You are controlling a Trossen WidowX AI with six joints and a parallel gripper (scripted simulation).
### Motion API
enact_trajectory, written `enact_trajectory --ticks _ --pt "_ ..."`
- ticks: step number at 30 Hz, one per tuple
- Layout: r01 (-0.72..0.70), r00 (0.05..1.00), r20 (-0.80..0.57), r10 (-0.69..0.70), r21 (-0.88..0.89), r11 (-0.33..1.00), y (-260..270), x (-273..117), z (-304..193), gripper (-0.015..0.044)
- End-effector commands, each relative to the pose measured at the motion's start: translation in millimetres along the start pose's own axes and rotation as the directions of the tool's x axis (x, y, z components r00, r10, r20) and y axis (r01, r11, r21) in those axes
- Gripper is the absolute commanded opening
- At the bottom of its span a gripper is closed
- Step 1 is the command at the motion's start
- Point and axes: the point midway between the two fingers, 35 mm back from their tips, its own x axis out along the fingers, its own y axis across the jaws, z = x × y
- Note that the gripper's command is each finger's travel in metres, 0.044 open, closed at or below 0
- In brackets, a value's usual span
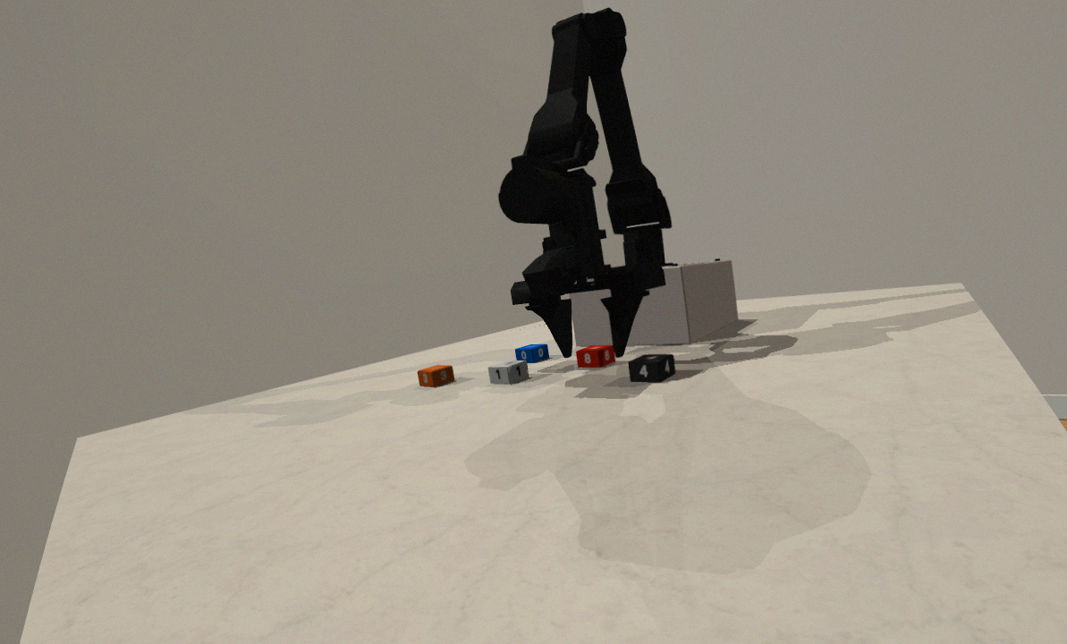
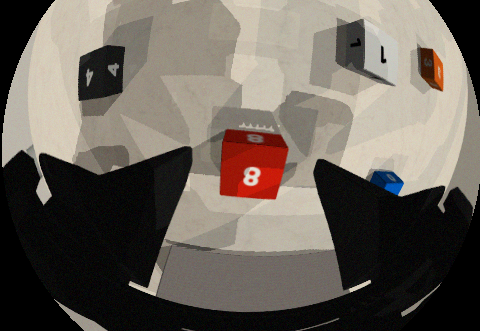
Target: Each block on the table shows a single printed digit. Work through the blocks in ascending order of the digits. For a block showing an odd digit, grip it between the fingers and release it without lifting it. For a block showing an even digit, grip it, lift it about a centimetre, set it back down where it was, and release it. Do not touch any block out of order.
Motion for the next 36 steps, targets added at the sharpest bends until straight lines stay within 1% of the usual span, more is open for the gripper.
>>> enact_trajectory --ticks 1,4,36 --pt "0.001 1.000 0.000 -0.001 0.003 1.000 -0.2 0.8 -0.1 0.0190" --pt "0.001 1.000 0.000 -0.001 0.003 1.000 -0.2 0.8 -0.1 0.0120" --pt "0.001 1.000 0.000 -0.001 0.003 1.000 -0.2 0.8 -0.1 0.0120"
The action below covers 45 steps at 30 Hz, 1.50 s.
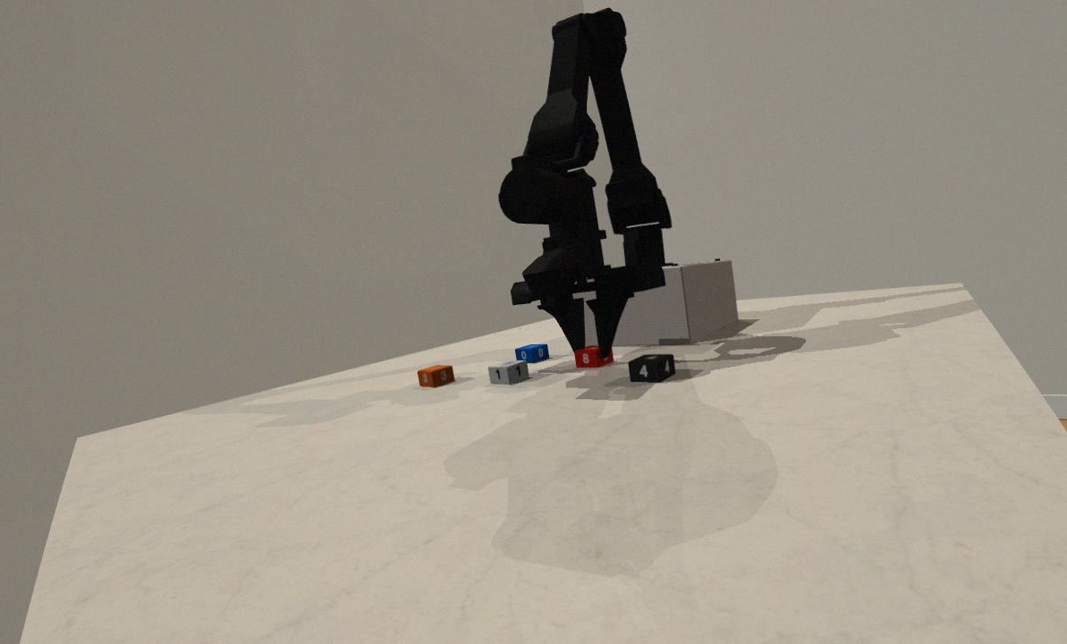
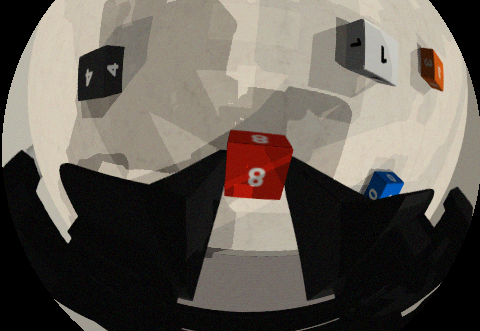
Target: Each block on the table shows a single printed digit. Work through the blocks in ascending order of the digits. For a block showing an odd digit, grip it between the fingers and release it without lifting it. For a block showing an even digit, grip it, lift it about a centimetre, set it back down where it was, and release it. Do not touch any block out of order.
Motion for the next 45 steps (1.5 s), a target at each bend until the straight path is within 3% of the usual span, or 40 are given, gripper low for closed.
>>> enact_trajectory --ticks 1,23,45 --pt "0.001 1.000 0.000 -0.001 0.003 1.000 -0.1 0.3 0.0 0.0120" --pt "0.001 1.000 0.001 -0.001 0.003 1.000 0.0 -14.8 0.1 0.0120" --pt "0.001 1.000 0.000 -0.001 0.003 1.000 0.0 -4.9 0.2 0.0120"
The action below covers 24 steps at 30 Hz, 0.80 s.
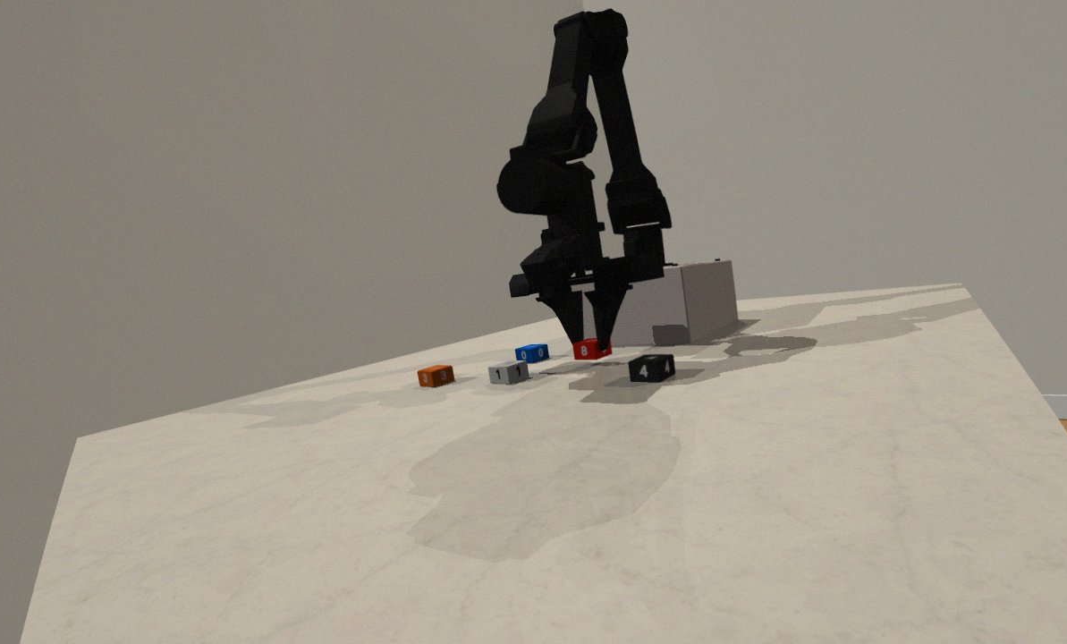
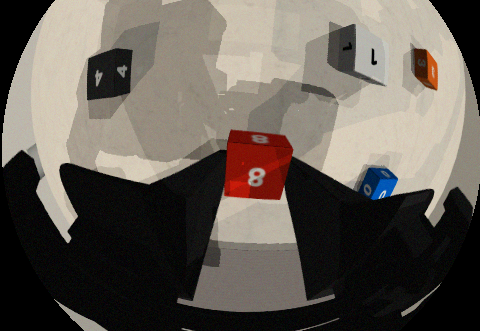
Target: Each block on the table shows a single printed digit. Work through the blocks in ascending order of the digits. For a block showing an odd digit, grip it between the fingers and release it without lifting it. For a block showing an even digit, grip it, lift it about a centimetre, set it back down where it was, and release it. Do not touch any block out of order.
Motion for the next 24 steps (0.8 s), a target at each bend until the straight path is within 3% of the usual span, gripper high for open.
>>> enact_trajectory --ticks 1,15,24 --pt "0.002 1.000 -0.005 -0.002 0.002 1.000 -0.3 5.8 -1.3 0.0120" --pt "0.002 1.000 -0.005 -0.002 0.002 1.000 -0.4 9.8 -1.5 0.0120" --pt "0.002 1.000 -0.005 -0.002 0.002 1.000 -0.4 9.8 -1.5 0.0356"
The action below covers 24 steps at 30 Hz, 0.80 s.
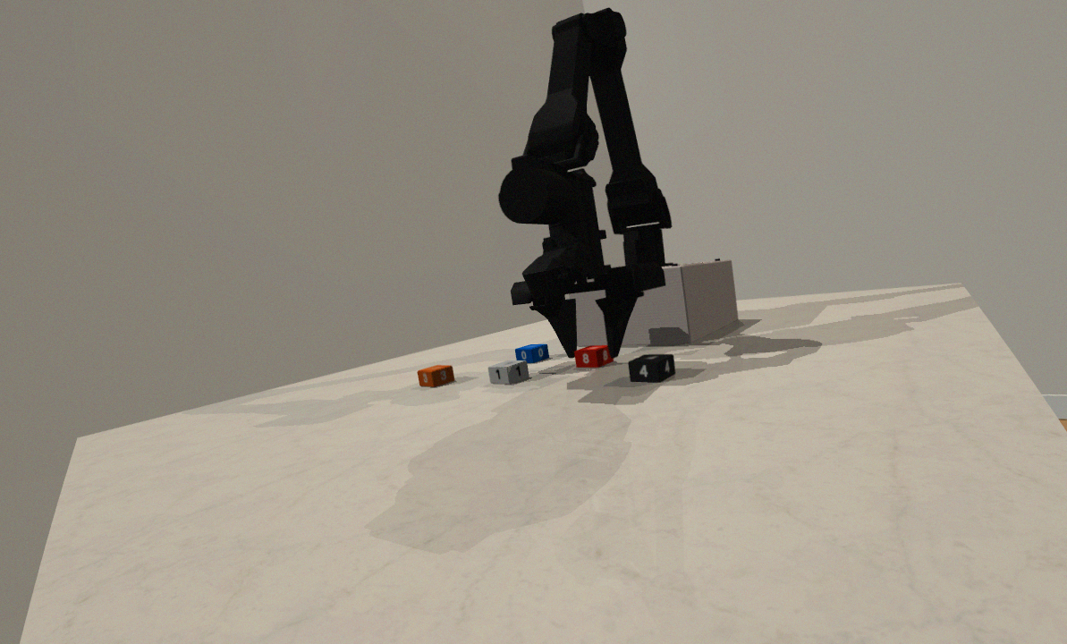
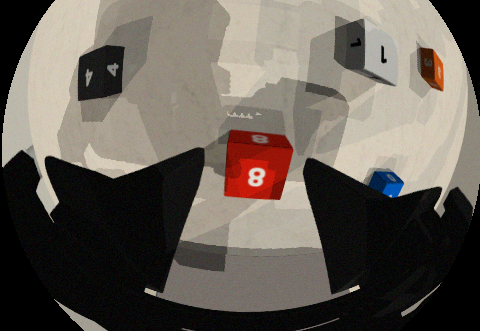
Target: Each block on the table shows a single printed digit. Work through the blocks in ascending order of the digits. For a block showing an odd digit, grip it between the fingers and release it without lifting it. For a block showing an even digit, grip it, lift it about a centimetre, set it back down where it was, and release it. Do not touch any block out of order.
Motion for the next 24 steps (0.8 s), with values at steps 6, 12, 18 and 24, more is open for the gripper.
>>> enact_trajectory --ticks 6,12,18,24 --pt "0.001 1.000 0.001 -0.001 0.003 1.000 0.0 -7.6 0.6 0.0400" --pt "0.001 1.000 0.001 -0.001 0.003 1.000 0.0 -36.0 0.3 0.0400" --pt "-0.004 1.000 0.003 0.004 0.003 1.000 66.4 -70.8 11.7 0.0400" --pt "-0.012 1.000 0.001 0.012 0.003 1.000 147.9 -117.5 -5.4 0.0400"
